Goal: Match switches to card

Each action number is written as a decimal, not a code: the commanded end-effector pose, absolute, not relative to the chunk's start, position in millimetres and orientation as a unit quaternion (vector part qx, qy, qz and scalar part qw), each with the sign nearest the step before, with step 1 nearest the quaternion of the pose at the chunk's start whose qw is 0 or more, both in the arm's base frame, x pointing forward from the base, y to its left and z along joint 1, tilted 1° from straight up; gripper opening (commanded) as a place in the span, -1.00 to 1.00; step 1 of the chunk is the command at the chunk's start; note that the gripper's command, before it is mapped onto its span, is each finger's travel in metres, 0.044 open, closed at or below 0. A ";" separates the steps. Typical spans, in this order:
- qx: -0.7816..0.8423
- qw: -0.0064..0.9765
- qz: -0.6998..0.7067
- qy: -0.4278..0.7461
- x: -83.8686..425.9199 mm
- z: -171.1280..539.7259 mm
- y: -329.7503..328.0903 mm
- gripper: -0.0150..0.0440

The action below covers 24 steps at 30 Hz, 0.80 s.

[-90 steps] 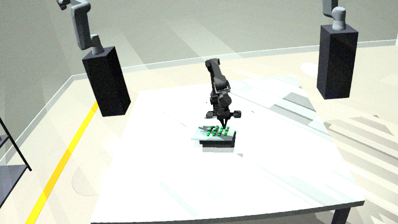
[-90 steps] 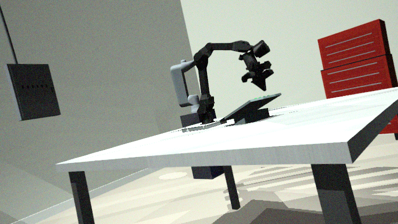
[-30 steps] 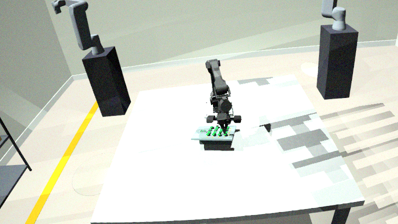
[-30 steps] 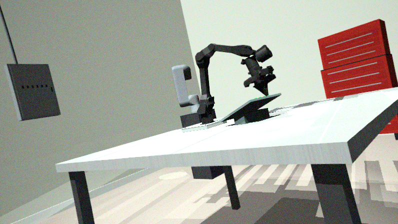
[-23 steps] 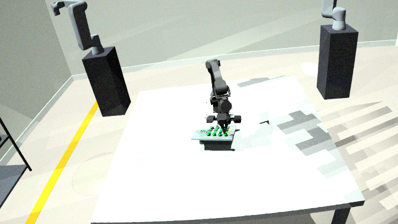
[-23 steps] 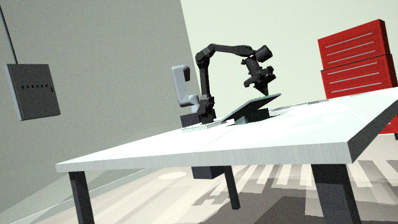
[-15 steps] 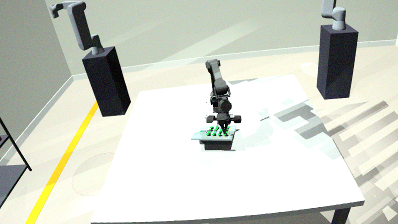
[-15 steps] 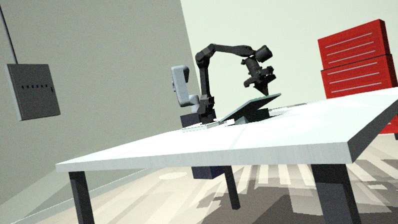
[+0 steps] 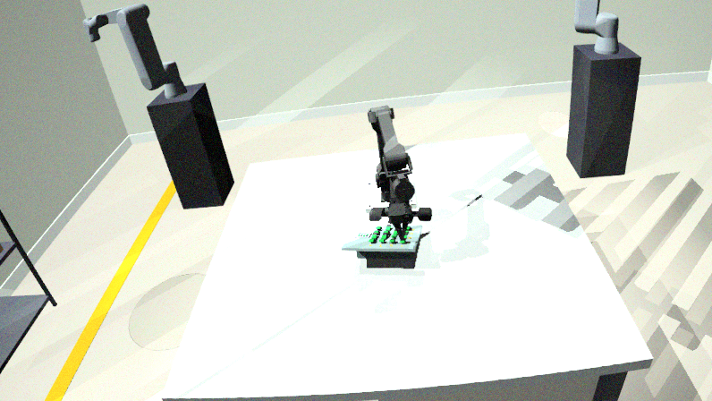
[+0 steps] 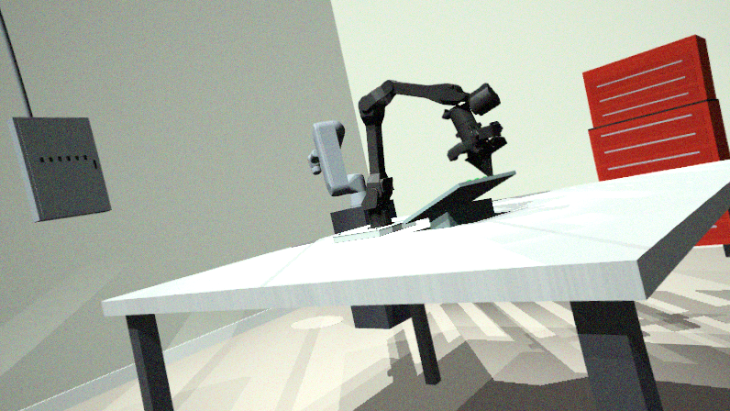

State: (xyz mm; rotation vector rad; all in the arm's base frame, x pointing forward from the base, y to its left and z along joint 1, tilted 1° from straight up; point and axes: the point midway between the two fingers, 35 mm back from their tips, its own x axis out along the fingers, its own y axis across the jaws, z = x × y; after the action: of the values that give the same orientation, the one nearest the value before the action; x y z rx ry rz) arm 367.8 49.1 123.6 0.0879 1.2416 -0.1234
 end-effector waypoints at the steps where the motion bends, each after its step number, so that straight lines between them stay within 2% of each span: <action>1: 0.040 0.809 -0.055 0.584 367.6 120.8 49.9 -0.49; 10: 0.040 0.809 -0.055 0.584 368.0 119.7 49.8 -0.49; 15: 0.040 0.816 -0.055 0.574 346.6 178.4 52.8 -0.49; 24: 0.039 0.816 -0.055 0.574 343.7 181.6 33.7 -0.49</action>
State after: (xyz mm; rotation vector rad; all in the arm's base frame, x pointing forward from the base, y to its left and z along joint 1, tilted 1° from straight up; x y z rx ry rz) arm 346.9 50.2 179.7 0.0837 1.2203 -0.1128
